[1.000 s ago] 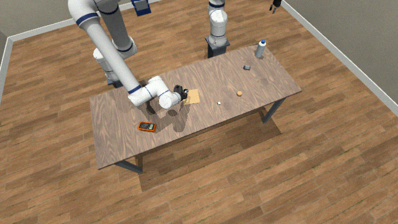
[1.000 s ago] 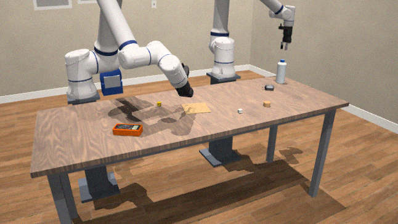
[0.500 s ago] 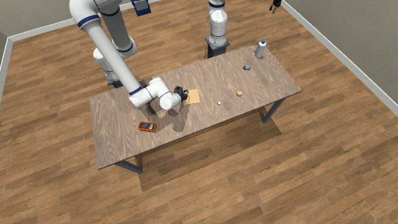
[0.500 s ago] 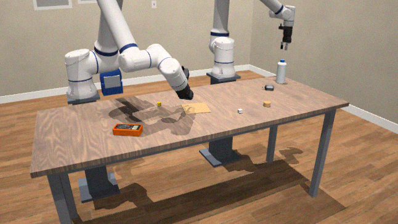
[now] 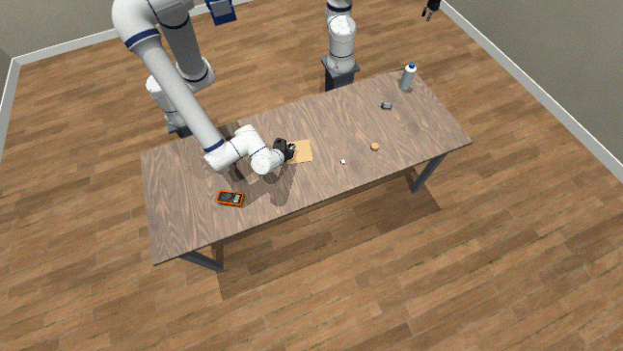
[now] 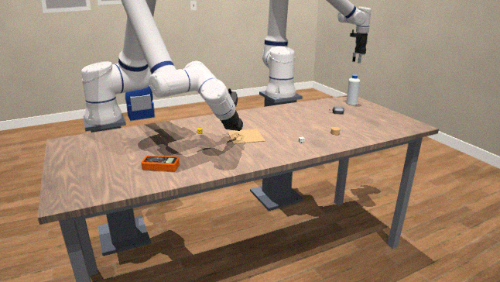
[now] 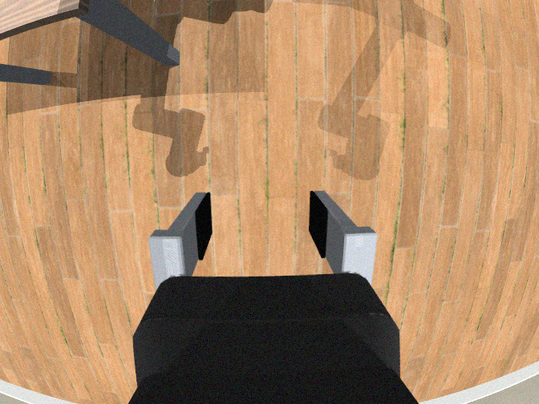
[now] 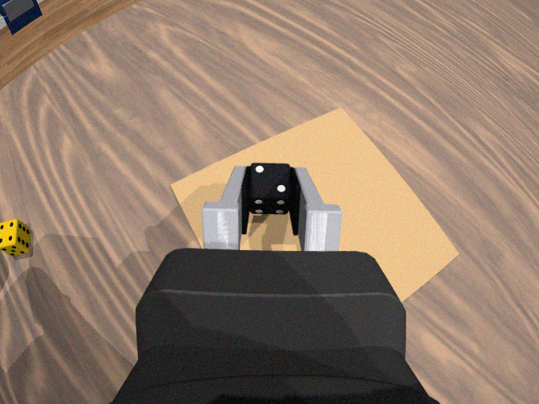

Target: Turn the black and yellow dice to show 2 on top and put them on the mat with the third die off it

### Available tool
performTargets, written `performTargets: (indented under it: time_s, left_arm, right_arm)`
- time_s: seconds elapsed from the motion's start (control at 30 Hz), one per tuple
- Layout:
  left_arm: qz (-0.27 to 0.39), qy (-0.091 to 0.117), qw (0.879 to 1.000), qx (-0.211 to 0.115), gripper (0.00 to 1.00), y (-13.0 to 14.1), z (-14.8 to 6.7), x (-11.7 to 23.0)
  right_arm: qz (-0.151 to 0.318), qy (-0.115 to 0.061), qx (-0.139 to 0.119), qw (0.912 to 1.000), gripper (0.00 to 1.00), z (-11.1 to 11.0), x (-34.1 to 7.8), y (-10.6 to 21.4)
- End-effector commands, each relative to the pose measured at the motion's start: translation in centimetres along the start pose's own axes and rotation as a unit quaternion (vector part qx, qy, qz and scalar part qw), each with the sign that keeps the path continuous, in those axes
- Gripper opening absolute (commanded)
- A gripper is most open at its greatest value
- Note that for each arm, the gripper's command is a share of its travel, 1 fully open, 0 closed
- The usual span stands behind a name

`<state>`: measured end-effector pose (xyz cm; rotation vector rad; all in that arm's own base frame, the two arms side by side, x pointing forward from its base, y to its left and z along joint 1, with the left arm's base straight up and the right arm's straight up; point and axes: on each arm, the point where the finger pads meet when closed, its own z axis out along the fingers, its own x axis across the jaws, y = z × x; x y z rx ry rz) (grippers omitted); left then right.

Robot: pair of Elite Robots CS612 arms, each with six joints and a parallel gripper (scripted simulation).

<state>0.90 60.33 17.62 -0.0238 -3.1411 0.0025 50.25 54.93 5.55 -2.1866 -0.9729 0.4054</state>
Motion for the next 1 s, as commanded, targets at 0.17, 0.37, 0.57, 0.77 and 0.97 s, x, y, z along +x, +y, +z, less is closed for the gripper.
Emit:
performTargets:
  time_s: [0.17,0.37,0.57,0.77,0.97]
  left_arm:
    - [0.0,0.0,1.0,-0.001,1.0,0.1,-0.1,0.0]
    - [0.0,0.0,1.0,-0.001,1.0,0.1,-0.1,0.0]
    - [0.0,0.0,1.0,-0.001,1.0,0.1,-0.1,0.0]
    - [0.0,0.0,1.0,-0.001,1.0,0.1,-0.1,0.0]
    - [0.0,0.0,1.0,-0.001,1.0,0.1,-0.1,0.0]
  right_arm:
    - [-0.001,0.001,0.0,1.0,0.4,0.9,0.1,0.9]
    - [-0.001,0.001,0.0,1.0,0.4,1.3,0.1,1.3]
    - [-0.001,0.001,0.0,1.0,0.4,1.5,0.1,1.6]
    - [-0.001,0.001,0.0,1.0,0.4,1.6,0.1,1.7]
    - [-0.001,0.001,0.0,1.0,0.4,1.6,0.1,1.7]
